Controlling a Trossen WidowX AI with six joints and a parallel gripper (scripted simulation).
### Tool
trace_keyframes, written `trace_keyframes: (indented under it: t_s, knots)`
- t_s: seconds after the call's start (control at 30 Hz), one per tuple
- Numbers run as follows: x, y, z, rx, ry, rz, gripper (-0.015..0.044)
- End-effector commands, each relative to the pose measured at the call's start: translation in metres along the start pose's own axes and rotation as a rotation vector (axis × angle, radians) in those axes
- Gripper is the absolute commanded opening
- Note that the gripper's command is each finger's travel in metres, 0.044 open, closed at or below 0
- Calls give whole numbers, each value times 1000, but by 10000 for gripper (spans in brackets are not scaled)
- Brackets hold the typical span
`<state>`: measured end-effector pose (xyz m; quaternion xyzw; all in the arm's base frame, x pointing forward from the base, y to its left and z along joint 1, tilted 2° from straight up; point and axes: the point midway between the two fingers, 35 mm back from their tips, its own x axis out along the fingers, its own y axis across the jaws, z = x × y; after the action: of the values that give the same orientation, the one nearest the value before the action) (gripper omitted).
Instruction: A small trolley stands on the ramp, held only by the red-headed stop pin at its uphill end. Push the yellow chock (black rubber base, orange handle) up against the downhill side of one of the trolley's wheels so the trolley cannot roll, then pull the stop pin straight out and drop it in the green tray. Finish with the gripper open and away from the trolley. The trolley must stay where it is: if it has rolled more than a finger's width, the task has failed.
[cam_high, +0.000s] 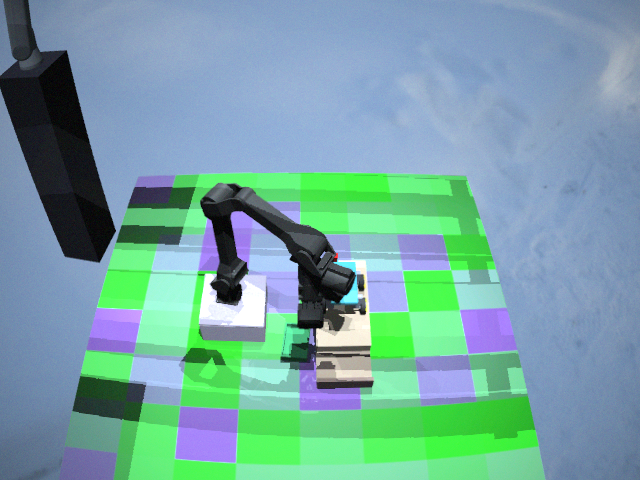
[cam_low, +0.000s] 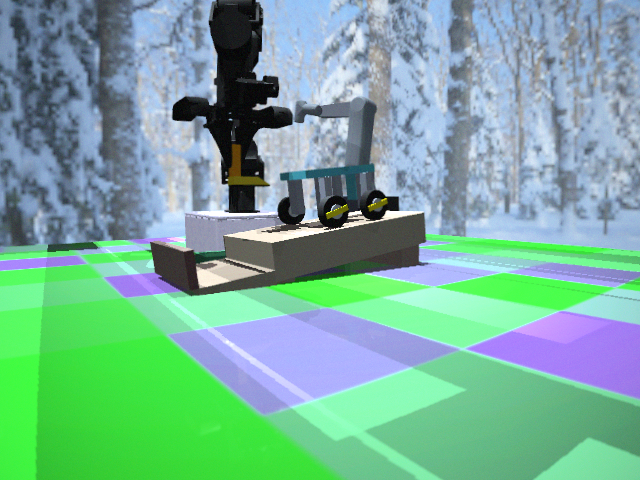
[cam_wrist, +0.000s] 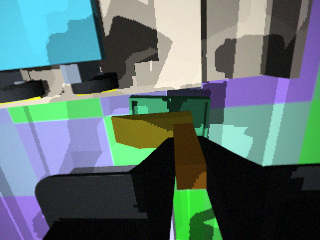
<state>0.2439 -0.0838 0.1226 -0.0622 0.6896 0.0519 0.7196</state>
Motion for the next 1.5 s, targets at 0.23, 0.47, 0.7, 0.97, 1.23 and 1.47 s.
trace_keyframes:
  t_s: [0.23,0.47,0.7,0.97,1.23,1.47]
  knots:
    - [3,-25,6,-2,-1,97,0]
    - [4,-27,11,-2,-3,113,0]
    - [8,-29,32,-2,-4,113,0]
    - [16,-28,35,-2,-5,113,0]
    - [38,-27,37,-2,-5,113,0]
    - [56,-25,37,-2,-5,114,0]
